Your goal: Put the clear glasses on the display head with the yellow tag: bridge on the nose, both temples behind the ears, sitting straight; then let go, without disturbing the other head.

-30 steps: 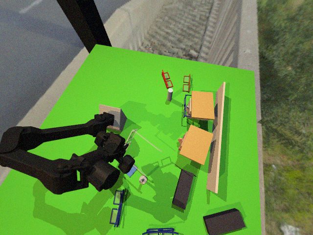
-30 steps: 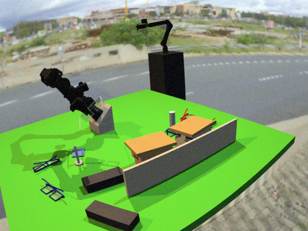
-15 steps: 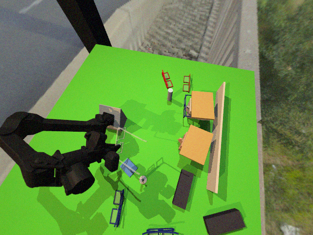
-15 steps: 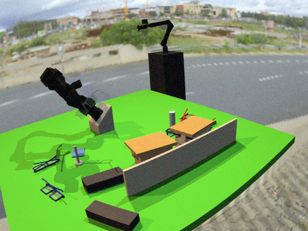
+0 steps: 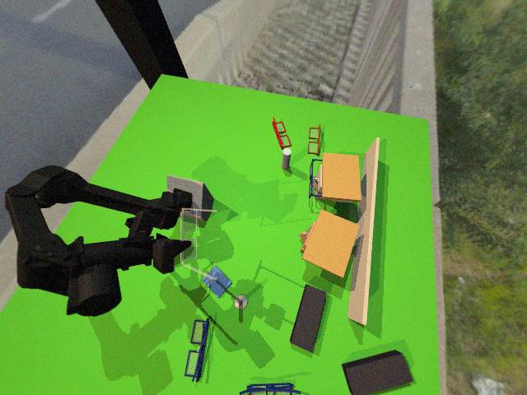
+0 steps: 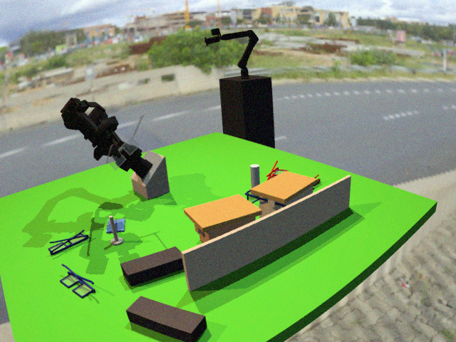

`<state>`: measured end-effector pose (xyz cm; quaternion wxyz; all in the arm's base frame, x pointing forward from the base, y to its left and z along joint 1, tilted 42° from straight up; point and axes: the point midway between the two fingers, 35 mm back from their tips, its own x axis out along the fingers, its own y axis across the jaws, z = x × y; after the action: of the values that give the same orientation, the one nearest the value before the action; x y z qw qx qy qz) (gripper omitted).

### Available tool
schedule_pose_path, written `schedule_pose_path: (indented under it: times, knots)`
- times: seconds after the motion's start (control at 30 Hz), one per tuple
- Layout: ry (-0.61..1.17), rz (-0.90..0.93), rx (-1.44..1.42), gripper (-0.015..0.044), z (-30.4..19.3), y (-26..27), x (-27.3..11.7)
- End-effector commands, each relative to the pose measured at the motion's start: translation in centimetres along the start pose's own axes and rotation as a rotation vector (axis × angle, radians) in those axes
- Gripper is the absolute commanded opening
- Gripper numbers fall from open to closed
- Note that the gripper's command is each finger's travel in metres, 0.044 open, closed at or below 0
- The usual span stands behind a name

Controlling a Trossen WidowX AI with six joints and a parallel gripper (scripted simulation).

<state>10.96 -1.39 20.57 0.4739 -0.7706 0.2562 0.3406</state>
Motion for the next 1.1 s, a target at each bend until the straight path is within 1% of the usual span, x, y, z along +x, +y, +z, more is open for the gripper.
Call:
schedule_pose_path:
  times: [0.0, 0.4, 0.47, 0.5, 0.57, 1.07]
  knots:
    - [0.027, -0.048, -0.108, 0.0, 0.6, 0.5, -0.5]
    - [0.147, -0.145, -0.39, 0.0, 1.9, 1.5, -1.7]
    - [0.149, -0.146, -0.394, 0.0, 1.9, 1.5, -1.7]
    - [0.135, -0.133, -0.348, 0.0011, 1.6, 1.3, -1.7]
    - [0.135, -0.133, -0.348, 0.0, 1.6, 1.3, -1.7]
    - [0.135, -0.133, -0.348, 0.0, 1.6, 1.3, -1.7]
